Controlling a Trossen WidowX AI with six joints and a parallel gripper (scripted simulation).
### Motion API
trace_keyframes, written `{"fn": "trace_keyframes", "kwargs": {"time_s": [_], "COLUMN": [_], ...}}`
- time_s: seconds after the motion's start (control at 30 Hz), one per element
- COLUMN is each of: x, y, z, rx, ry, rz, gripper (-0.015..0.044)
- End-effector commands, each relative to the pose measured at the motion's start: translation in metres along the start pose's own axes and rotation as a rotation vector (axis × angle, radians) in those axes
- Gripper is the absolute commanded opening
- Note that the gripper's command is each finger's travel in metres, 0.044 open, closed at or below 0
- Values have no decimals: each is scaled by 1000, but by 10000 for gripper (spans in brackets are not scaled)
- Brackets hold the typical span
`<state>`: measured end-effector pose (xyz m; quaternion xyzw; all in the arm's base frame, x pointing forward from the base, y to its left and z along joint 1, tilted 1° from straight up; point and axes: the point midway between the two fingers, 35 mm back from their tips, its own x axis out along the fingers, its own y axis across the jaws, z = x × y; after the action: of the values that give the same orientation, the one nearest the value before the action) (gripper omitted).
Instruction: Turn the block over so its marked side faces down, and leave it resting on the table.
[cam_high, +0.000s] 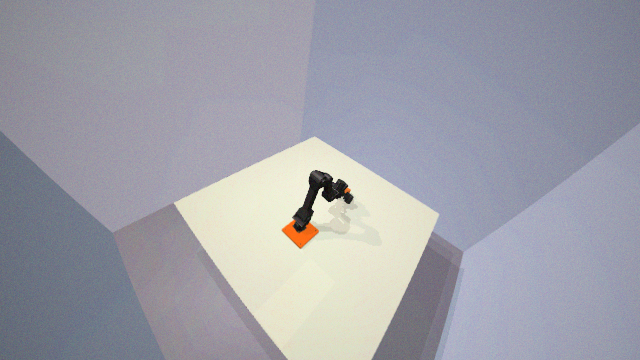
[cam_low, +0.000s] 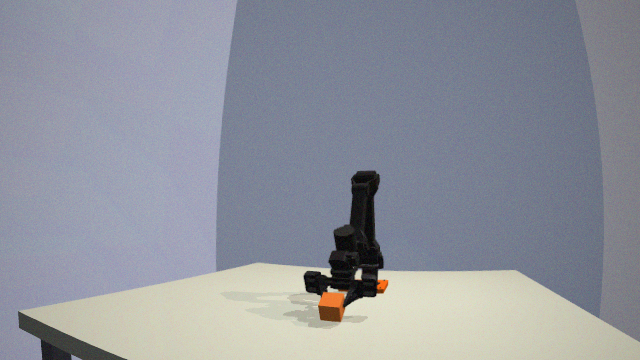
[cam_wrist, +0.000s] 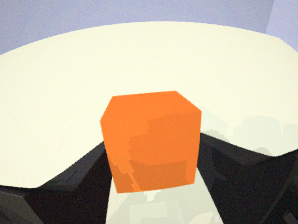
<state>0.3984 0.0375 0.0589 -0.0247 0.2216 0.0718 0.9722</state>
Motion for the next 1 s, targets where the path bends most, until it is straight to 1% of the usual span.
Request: {"fn": "trace_keyframes", "kwargs": {"time_s": [0.0,0.57,0.97], "x": [0,0,0], "y": [0,0,0], "z": [1,1,1], "rx": [4,4,4], "ry": [-4,-4,-4], "rz": [3,3,3], "gripper": [0,440,440]}}
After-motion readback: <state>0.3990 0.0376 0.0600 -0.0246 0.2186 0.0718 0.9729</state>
